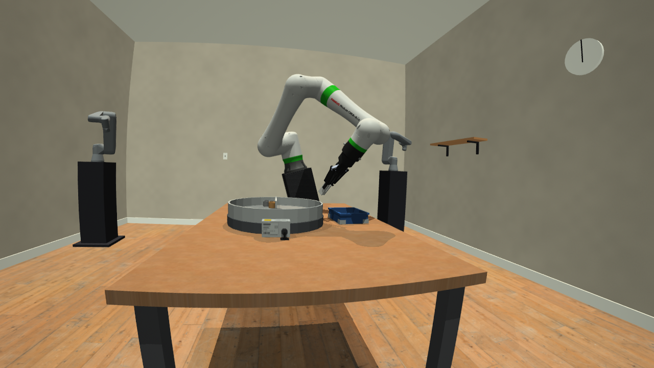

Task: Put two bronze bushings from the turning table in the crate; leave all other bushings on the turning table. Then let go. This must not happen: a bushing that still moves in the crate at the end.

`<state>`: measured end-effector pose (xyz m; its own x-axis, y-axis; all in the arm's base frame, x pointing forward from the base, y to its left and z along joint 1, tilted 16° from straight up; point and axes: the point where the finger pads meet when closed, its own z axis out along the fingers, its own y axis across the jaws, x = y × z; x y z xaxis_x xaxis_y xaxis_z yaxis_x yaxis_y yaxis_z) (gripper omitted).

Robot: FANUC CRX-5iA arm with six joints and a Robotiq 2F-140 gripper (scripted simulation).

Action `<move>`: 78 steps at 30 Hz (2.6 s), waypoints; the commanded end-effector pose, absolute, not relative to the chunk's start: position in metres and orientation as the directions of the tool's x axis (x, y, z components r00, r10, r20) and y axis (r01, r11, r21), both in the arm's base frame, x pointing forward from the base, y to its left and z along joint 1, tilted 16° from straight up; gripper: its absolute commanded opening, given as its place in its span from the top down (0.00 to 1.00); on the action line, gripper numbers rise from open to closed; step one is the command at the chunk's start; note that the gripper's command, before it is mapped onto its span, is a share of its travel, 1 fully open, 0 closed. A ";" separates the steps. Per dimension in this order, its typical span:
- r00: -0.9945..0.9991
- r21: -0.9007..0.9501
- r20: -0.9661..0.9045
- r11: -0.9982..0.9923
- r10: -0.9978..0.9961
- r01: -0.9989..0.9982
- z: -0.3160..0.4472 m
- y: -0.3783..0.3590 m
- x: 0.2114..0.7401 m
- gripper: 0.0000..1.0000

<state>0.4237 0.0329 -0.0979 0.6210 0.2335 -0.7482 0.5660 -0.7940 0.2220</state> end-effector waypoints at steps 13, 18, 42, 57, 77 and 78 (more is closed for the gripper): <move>0.657 0.236 -0.730 -0.833 0.188 0.500 -0.057 -0.108 0.387 0.94; 0.666 0.240 -0.726 -0.845 0.171 0.478 -0.044 -0.153 0.375 0.94; 0.677 0.244 -0.721 -0.858 0.151 0.452 -0.029 -0.206 0.360 0.94; 0.677 0.244 -0.721 -0.858 0.151 0.452 -0.029 -0.206 0.360 0.94; 0.677 0.244 -0.720 -0.858 0.152 0.452 -0.028 -0.207 0.363 0.94; 0.677 0.244 -0.720 -0.858 0.152 0.452 -0.028 -0.207 0.363 0.94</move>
